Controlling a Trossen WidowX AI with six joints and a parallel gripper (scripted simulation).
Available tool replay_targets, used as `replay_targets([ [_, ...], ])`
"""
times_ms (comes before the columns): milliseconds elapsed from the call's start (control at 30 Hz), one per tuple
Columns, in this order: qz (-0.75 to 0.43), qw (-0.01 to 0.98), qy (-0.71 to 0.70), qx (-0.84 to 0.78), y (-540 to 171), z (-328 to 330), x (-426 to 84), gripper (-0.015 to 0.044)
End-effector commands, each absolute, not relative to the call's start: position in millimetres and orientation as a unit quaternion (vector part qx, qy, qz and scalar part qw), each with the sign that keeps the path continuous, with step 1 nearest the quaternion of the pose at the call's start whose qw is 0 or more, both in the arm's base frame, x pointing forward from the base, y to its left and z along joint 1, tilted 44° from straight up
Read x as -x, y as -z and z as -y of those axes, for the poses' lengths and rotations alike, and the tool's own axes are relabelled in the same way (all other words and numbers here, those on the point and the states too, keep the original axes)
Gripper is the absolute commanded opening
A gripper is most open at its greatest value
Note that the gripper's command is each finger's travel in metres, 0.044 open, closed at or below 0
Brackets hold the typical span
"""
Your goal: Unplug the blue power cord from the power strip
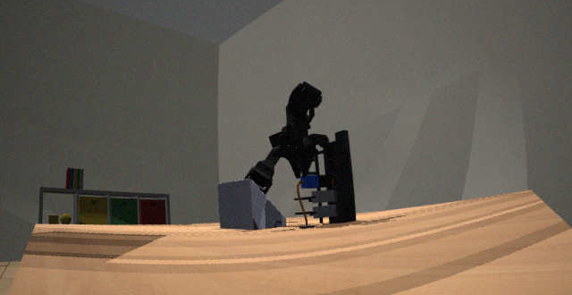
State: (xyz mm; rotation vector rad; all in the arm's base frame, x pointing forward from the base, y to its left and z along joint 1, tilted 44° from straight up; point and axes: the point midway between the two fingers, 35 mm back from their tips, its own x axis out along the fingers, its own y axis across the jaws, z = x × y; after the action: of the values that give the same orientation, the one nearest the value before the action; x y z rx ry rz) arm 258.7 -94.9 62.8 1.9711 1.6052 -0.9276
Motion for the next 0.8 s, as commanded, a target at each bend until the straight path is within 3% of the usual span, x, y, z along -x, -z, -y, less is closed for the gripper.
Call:
replay_targets([
  [0, -0.580, 0.217, 0.334, -0.711, -63.1, 94.8, -258.6, 0.0184],
  [333, -0.579, 0.218, 0.335, -0.710, -51.3, 114.4, -254.5, 0.0440],
  [767, -0.579, 0.218, 0.335, -0.710, -31.0, 145.1, -243.8, 0.0440],
])
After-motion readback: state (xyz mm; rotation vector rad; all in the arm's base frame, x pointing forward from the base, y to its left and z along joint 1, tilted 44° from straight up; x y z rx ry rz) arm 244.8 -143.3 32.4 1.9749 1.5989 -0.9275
